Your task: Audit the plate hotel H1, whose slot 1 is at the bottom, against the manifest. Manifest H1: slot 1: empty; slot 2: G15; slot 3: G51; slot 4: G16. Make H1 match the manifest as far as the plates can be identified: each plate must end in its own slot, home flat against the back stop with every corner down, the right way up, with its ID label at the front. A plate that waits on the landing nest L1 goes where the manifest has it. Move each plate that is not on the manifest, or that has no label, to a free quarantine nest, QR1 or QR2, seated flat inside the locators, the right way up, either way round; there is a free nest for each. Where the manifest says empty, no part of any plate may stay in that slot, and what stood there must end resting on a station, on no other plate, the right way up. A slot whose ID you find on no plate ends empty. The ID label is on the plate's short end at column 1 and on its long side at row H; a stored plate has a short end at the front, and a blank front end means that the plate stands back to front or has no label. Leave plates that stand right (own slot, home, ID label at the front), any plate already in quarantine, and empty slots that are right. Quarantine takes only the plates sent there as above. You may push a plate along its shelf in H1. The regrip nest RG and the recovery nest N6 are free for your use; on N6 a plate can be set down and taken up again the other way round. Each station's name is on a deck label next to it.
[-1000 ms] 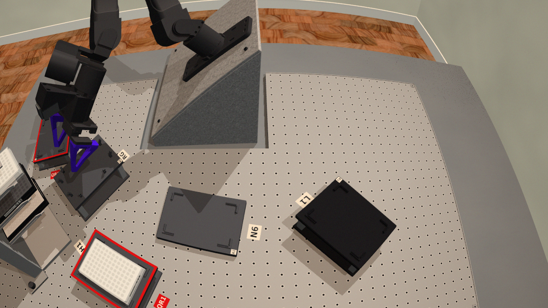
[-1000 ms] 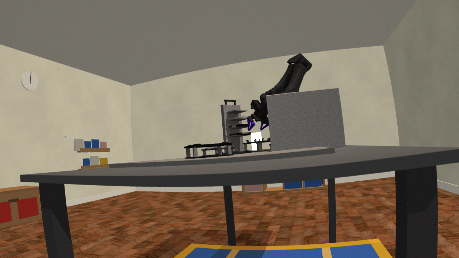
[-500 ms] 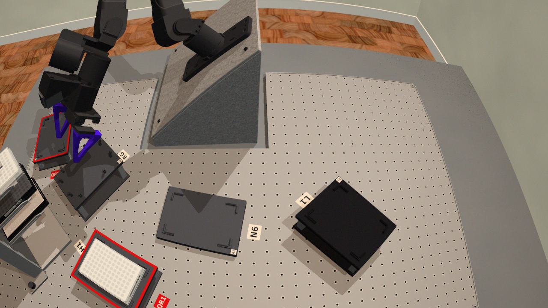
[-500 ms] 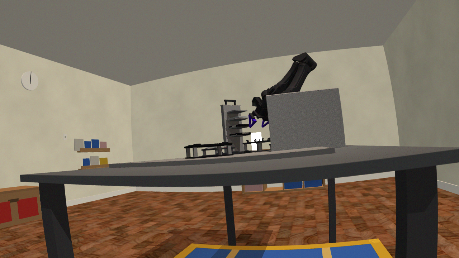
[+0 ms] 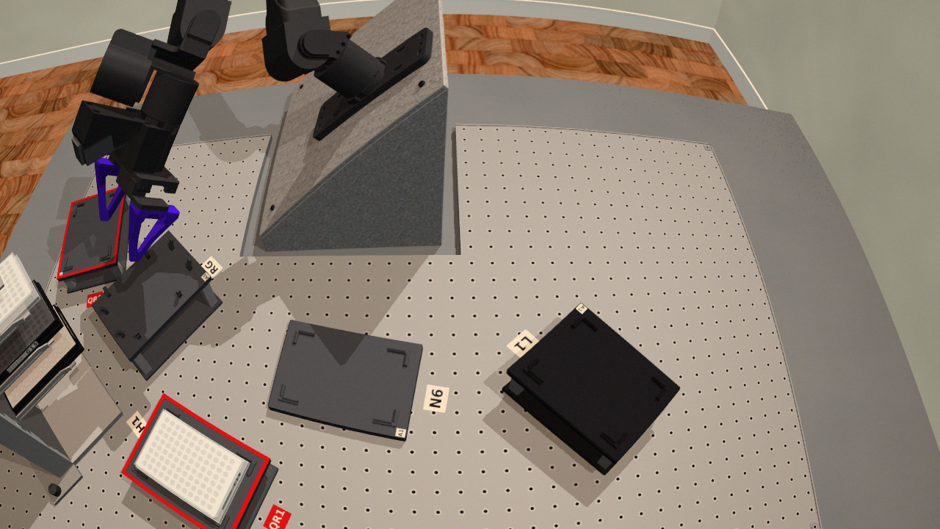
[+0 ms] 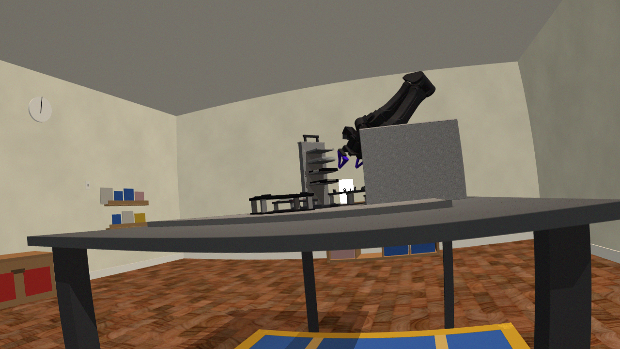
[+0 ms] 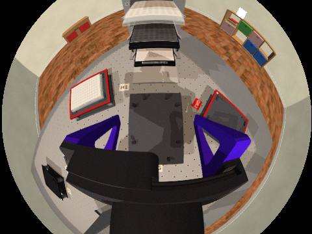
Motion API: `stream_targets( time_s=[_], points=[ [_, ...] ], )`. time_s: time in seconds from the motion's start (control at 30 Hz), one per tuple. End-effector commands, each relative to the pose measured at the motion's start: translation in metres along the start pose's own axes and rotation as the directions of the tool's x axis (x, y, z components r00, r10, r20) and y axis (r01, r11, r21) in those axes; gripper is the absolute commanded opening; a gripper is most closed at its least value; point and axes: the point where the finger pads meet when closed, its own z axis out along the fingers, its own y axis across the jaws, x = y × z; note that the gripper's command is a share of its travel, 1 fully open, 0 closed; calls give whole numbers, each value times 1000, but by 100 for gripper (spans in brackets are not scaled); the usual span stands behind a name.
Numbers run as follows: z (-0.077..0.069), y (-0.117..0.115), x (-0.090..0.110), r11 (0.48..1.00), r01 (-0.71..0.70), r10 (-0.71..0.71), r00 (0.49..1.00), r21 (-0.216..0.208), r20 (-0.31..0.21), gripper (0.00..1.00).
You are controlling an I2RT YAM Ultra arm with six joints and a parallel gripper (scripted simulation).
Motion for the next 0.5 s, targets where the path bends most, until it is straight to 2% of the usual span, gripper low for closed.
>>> stream_targets(
  time_s=[0.0, 0.47],
  points=[
    [-4, 1, 3, 1000, 5, -5, 1000, -7, -13, 100],
    [-33, 1, -23, 1000, 4, -4, 1000, -8, -14, 100]
  ],
)
